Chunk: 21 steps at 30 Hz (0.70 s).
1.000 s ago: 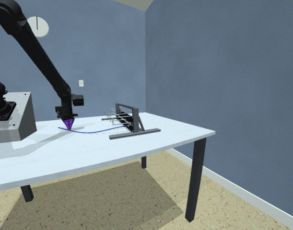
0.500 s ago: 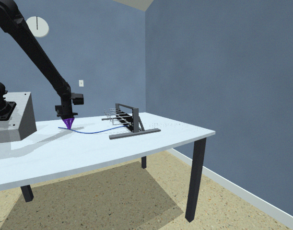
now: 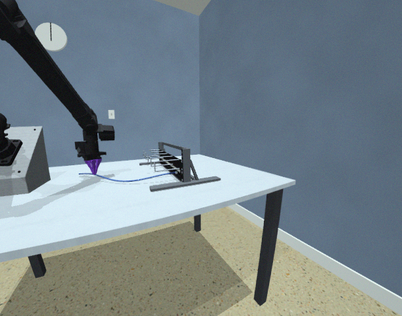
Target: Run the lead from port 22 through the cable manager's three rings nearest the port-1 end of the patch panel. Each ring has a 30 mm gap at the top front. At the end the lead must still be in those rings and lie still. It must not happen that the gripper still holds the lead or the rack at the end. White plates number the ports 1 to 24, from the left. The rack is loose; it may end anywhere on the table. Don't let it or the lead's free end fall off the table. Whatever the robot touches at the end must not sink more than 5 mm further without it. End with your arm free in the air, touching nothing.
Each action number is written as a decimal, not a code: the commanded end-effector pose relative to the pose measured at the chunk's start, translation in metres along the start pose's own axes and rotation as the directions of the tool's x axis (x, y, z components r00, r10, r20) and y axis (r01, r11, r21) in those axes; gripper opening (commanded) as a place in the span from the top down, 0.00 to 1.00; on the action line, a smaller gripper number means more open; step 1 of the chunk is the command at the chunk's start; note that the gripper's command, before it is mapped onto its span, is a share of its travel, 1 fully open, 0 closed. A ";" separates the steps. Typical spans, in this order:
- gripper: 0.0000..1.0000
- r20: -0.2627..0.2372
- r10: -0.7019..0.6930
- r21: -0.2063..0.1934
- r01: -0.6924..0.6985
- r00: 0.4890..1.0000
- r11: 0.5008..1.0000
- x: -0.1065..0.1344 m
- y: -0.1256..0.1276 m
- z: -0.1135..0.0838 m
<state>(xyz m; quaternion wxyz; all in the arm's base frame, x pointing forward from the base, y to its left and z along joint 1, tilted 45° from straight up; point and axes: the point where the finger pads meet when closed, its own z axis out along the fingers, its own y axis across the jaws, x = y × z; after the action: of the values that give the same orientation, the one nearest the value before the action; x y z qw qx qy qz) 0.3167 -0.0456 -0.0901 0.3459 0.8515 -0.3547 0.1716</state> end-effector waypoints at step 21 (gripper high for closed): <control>1.00 -0.024 0.019 0.043 -0.018 1.000 0.999 0.010 -0.019 -0.029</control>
<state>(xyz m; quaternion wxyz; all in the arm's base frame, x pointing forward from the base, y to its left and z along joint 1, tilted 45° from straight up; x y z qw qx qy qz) 0.3155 -0.0382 -0.0821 0.3466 0.8507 -0.3559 0.1718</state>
